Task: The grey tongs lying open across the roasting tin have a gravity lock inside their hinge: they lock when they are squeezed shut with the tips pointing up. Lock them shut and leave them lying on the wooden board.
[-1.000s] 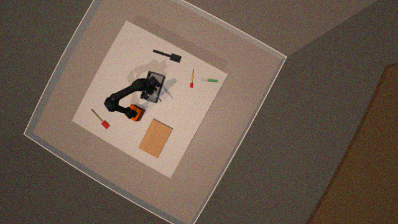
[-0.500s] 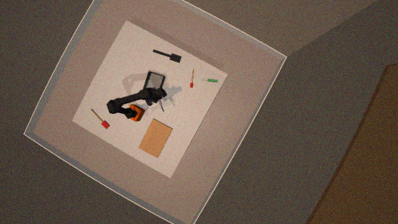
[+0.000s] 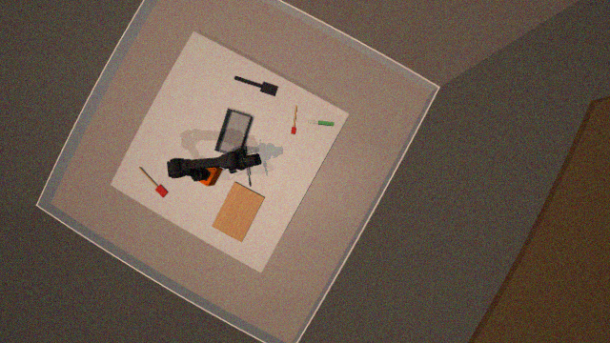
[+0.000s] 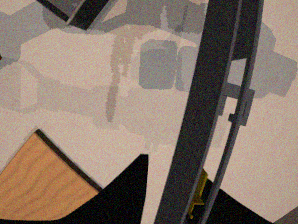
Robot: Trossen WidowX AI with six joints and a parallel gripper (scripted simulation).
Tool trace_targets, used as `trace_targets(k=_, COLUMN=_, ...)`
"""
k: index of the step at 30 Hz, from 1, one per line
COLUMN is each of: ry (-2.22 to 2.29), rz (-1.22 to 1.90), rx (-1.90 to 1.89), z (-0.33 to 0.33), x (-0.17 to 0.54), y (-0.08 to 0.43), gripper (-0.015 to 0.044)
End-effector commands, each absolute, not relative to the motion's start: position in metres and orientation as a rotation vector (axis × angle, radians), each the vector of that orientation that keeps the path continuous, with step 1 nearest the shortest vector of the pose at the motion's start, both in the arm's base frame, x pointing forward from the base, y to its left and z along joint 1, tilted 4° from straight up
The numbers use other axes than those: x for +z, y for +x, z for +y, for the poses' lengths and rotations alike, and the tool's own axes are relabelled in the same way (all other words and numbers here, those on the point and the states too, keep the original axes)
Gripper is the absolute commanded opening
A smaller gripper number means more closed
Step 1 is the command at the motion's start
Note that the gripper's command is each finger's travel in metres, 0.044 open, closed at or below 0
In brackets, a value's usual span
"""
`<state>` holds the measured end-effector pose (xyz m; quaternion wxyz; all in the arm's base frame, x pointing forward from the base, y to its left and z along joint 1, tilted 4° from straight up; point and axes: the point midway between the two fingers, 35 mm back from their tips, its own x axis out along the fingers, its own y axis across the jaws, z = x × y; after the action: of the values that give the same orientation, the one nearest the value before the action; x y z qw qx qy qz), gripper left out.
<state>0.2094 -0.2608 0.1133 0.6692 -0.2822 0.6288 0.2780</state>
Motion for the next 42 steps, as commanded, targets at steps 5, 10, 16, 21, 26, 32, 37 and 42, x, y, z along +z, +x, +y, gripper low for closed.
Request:
trace_targets(k=5, ry=-0.553, rz=1.44, rx=0.555, z=-0.285, x=0.111, y=0.178, gripper=-0.015)
trace_targets(k=10, ry=-0.53, rz=1.448, rx=0.532, z=-0.29, x=0.111, y=0.168, gripper=-0.015)
trace_targets(k=16, ry=-0.459, rz=1.47, rx=0.46, z=-0.306, x=0.11, y=0.139, gripper=-0.015)
trace_targets(k=21, ry=-0.395, rz=1.487, rx=0.397, z=-0.317, x=0.109, y=0.112, gripper=-0.015)
trace_targets(k=26, ry=-0.328, rz=1.503, rx=0.331, z=-0.326, x=0.108, y=0.084, gripper=-0.015)
trace_targets(k=32, ry=-0.25, rz=1.518, rx=0.255, z=-0.333, x=0.107, y=0.049, gripper=-0.015)
trace_targets(k=37, ry=-0.185, rz=1.529, rx=0.193, z=-0.336, x=0.106, y=0.02, gripper=-0.015)
trace_targets(k=42, ry=-0.119, rz=1.537, rx=0.13, z=-0.337, x=0.104, y=-0.01, gripper=-0.015)
